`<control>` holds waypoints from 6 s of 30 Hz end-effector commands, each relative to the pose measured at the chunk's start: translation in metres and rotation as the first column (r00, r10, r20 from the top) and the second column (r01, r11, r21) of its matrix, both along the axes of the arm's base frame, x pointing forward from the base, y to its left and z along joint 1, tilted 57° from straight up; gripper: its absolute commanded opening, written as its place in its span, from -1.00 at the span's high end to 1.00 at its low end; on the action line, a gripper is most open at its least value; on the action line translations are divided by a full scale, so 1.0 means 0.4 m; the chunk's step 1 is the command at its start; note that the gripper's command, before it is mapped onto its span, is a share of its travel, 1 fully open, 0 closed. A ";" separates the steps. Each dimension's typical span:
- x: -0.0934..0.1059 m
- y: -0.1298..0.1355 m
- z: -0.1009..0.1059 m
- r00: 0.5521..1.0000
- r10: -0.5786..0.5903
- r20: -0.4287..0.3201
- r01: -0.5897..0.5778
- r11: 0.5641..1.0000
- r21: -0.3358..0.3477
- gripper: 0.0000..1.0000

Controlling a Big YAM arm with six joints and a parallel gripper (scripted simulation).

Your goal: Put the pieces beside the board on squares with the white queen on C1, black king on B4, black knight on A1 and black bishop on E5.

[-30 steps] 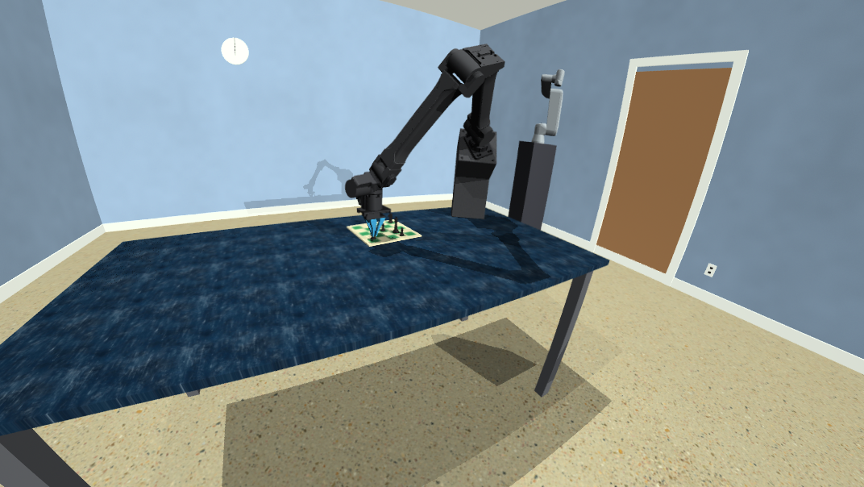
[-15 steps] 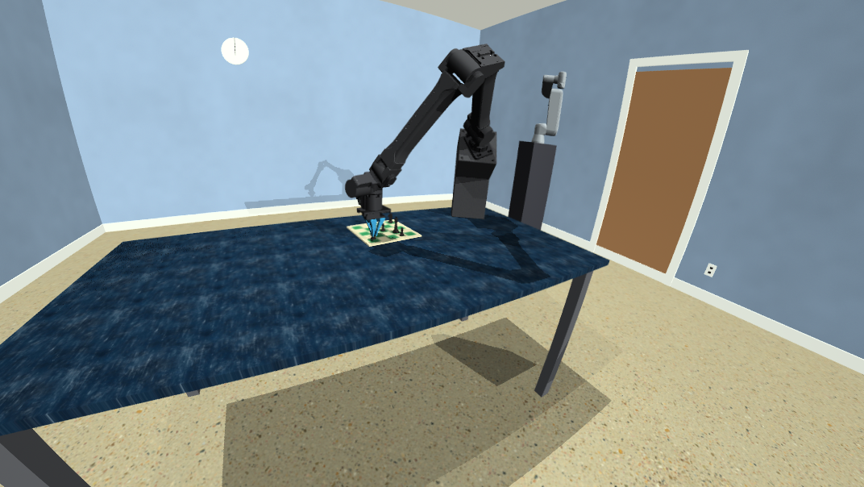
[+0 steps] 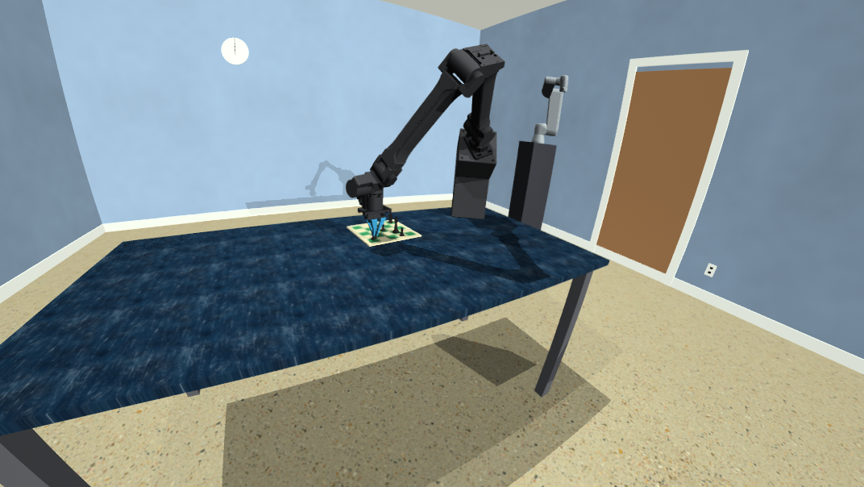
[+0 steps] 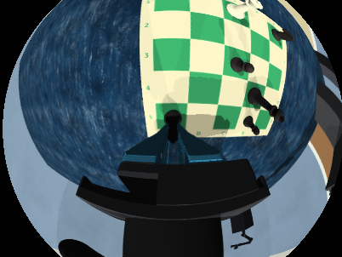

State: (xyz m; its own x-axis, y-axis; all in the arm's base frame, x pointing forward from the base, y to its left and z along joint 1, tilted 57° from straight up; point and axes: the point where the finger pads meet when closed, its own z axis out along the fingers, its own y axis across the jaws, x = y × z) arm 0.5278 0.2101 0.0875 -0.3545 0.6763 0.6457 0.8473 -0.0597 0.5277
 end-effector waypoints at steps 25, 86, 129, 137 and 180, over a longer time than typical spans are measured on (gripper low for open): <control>-0.001 0.011 0.013 0.999 0.014 0.034 -0.014 1.000 -0.007 1.00; 0.011 0.008 0.001 1.000 0.005 0.022 -0.004 1.000 -0.006 0.44; -0.084 -0.187 0.140 1.000 -0.016 0.025 0.016 1.000 -0.006 0.29; -0.086 -0.179 0.145 0.999 -0.007 0.032 0.008 1.000 -0.008 -1.00; -0.142 -0.326 0.275 0.998 -0.015 0.054 0.016 1.000 -0.010 -1.00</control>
